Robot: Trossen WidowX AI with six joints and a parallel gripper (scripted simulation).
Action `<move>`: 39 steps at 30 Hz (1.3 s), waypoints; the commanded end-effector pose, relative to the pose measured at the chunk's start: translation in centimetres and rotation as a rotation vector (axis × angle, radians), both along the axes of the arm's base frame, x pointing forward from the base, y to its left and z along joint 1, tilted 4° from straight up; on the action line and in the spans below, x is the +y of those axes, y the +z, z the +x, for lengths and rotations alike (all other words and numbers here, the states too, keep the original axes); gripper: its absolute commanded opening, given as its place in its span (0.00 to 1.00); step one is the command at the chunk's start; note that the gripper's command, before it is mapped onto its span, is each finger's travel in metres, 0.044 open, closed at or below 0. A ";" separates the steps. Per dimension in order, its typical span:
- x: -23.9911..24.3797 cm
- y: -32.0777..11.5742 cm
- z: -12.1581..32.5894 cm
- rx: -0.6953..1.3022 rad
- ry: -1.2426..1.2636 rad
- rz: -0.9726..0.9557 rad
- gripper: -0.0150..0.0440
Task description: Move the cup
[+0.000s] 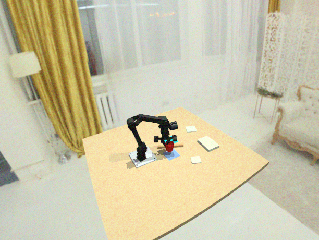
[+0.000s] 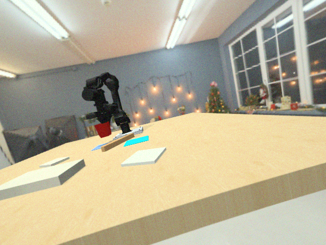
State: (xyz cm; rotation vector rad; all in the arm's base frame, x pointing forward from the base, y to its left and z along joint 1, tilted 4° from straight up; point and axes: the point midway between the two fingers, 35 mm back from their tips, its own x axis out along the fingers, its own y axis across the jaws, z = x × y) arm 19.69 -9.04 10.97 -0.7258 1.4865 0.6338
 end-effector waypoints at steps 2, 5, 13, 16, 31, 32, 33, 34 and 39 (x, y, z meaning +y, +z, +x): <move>0.4 0.0 0.5 -0.004 -0.003 -0.002 0.25; 0.8 0.0 0.8 -0.005 -0.003 -0.003 0.25; 1.9 -0.1 1.7 -0.007 -0.004 -0.003 0.25; 2.3 -0.1 2.0 -0.007 -0.004 -0.003 0.25; 4.5 -0.3 3.7 -0.009 -0.005 -0.002 0.25; 4.6 -0.3 3.9 -0.010 -0.005 -0.002 0.25; 4.8 -0.3 4.0 -0.010 -0.005 -0.002 0.25; 4.9 -0.3 4.1 -0.010 -0.005 -0.002 0.25; 5.7 -0.4 4.8 -0.010 -0.005 -0.001 0.25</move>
